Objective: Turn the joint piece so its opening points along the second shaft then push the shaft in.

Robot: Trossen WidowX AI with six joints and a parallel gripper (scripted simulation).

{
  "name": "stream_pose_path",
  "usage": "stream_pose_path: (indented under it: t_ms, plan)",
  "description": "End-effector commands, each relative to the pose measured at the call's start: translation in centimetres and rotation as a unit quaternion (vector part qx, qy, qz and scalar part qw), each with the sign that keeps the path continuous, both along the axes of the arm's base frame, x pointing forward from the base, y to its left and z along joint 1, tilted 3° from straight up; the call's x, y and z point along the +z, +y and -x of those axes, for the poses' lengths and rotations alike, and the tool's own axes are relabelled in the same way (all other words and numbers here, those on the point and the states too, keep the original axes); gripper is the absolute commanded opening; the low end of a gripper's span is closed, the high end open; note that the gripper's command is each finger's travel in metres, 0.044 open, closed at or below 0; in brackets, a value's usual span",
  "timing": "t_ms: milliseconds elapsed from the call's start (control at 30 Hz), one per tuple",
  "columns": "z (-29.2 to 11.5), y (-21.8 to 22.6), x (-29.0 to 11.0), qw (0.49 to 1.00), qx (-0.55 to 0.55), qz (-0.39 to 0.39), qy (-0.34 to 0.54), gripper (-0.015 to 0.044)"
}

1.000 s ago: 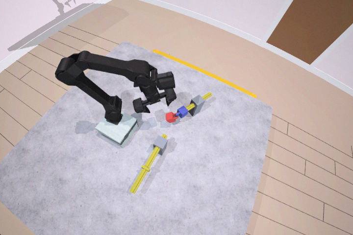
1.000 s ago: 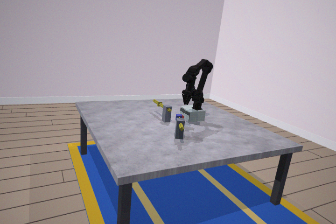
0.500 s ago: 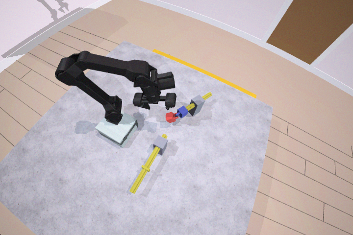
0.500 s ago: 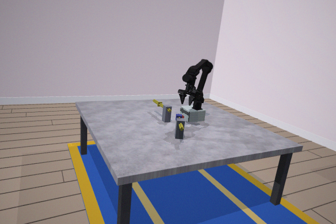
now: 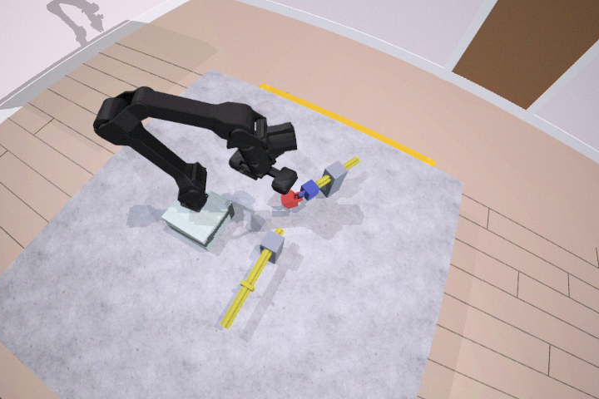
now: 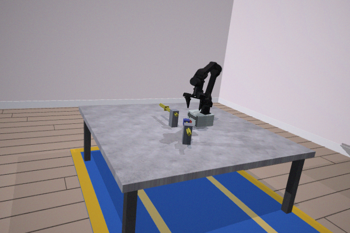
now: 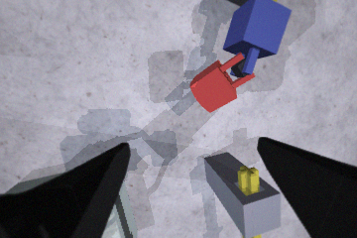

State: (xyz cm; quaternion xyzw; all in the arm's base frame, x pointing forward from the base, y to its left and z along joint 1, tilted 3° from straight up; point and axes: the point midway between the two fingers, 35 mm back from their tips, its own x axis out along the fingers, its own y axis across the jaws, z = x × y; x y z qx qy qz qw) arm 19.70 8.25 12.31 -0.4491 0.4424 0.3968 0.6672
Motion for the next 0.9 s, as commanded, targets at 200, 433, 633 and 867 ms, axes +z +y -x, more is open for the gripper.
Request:
stream_pose_path:
  t_ms: [200, 433, 633, 867]
  plan:
    - [-0.01, -0.05, -0.10, 0.989, -0.141, -0.043, 0.017, 0.0440]
    - [-0.01, -0.05, -0.16, 0.968, -0.238, -0.074, 0.030, 0.0440]
    - [-0.01, -0.04, -0.22, 0.942, -0.319, -0.099, 0.041, 0.0440]
    - [-0.01, -0.04, -0.28, 0.901, -0.410, -0.128, 0.054, 0.0440]
